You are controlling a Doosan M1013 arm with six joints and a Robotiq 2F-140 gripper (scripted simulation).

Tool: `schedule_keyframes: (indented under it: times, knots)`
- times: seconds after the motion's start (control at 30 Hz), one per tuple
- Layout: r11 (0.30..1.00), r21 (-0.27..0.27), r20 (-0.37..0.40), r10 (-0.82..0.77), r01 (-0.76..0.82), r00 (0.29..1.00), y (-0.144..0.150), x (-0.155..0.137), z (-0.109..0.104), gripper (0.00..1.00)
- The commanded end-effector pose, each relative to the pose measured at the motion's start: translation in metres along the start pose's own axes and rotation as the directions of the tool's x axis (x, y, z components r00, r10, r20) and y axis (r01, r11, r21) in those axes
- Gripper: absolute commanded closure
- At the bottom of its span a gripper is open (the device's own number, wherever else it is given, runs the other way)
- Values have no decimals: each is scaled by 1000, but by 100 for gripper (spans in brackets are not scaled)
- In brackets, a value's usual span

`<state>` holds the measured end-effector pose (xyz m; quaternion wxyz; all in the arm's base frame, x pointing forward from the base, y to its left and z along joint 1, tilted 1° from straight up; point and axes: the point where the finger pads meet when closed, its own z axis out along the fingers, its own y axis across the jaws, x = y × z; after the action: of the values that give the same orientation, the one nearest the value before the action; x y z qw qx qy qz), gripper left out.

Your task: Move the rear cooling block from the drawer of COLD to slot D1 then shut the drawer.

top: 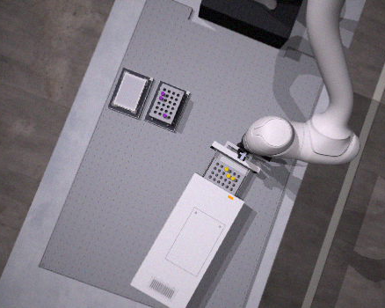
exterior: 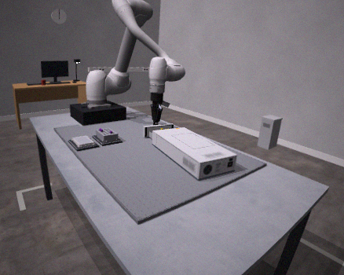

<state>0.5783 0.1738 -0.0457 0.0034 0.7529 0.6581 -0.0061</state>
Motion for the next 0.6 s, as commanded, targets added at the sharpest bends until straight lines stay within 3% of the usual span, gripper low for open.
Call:
schedule_keyframes:
  times: [0.0,0.57]
  knots:
    - [1000,3,1,0,0,1000,5,-2,0,90]
    - [1000,2,1,1,-1,1000,25,-2,0,90]
